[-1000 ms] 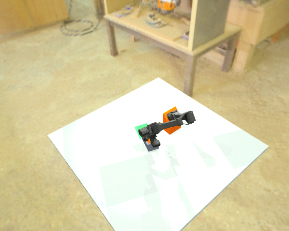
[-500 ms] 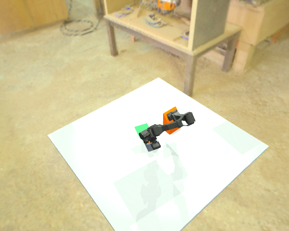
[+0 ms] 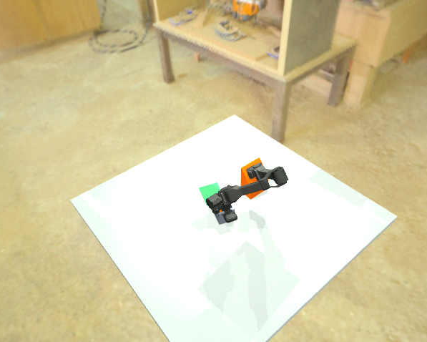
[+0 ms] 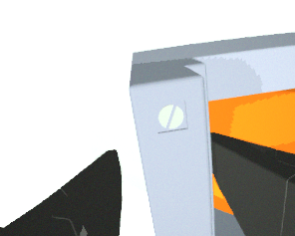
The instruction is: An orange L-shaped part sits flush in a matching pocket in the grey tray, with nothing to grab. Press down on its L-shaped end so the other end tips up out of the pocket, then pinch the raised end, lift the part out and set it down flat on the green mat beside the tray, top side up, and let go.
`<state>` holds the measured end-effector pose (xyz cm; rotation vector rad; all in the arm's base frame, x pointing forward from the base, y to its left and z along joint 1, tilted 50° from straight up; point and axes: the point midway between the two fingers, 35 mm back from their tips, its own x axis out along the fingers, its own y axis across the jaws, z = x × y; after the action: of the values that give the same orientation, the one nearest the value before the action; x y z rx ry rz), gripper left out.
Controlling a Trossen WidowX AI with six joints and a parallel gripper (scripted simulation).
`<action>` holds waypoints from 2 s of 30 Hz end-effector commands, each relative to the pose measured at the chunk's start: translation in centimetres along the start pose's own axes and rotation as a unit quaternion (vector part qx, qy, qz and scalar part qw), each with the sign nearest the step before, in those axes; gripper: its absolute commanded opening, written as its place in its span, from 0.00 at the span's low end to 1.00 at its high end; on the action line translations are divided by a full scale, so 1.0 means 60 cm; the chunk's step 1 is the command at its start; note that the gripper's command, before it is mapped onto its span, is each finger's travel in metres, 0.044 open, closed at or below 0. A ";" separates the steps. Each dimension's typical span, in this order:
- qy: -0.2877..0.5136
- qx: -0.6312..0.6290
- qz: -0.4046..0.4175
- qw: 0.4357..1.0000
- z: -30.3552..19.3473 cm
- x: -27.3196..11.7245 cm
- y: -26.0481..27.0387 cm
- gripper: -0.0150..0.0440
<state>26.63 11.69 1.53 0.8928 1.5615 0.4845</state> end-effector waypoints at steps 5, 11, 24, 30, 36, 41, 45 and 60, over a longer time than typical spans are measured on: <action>0.001 0.003 -0.003 1.000 -0.001 -0.012 0.009 0.56; 0.001 0.006 -0.005 1.000 0.000 -0.025 0.014 0.56; 0.001 0.006 -0.006 1.000 0.000 -0.182 -0.004 0.56; -0.004 0.010 -0.005 1.000 0.004 -0.178 -0.006 0.56; -0.004 0.010 -0.005 1.000 0.004 -0.178 -0.006 0.56; -0.004 0.010 -0.005 1.000 0.004 -0.178 -0.006 0.56; -0.004 0.010 -0.005 1.000 0.004 -0.178 -0.006 0.56; 0.000 -0.331 -0.009 0.944 0.014 -0.181 -0.062 0.73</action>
<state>26.54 1.88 6.63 0.5452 1.3820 0.7762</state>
